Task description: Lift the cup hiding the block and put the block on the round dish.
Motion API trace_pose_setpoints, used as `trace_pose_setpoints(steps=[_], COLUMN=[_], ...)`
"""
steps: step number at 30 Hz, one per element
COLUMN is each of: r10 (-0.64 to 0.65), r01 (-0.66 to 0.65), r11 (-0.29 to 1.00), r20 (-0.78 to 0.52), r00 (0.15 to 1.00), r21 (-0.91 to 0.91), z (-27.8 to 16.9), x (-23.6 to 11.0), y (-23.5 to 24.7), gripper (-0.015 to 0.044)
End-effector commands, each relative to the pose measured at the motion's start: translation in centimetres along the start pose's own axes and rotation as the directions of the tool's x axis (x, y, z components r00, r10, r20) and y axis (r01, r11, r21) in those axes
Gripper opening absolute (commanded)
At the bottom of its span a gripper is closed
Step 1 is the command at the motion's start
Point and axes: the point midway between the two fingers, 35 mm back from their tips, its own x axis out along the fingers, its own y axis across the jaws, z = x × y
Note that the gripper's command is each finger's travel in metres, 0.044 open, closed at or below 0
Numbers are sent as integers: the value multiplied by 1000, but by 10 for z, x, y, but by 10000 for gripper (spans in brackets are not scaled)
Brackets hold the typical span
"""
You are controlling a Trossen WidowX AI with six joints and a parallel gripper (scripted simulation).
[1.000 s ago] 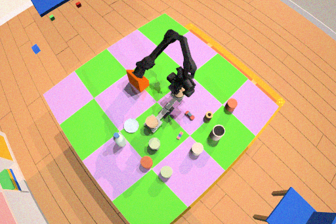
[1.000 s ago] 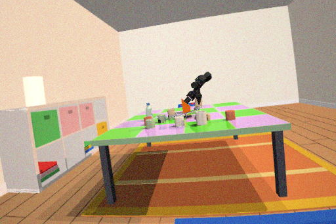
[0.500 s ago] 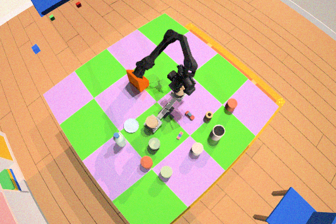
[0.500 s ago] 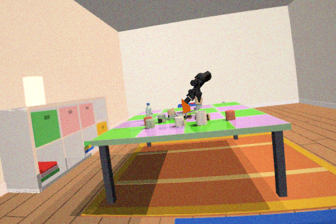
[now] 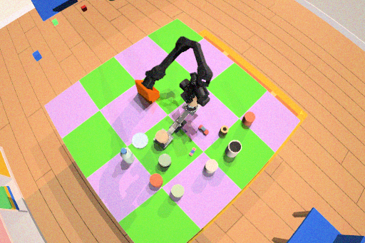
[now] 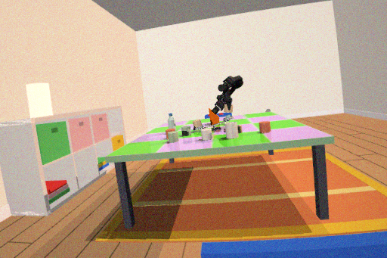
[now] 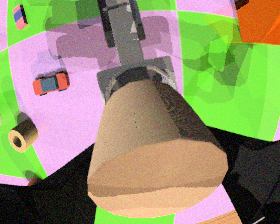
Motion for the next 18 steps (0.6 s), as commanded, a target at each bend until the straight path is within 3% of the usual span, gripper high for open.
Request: trace_pose_setpoints(steps=[1,18], r10=[8,9], r01=[-8,-9], r11=[1000,1000], r20=[5,-5], r00=[1000,1000], r21=[-6,5], z=[0,-2], x=[-8,-29], y=[1,-3], gripper=[0,0])
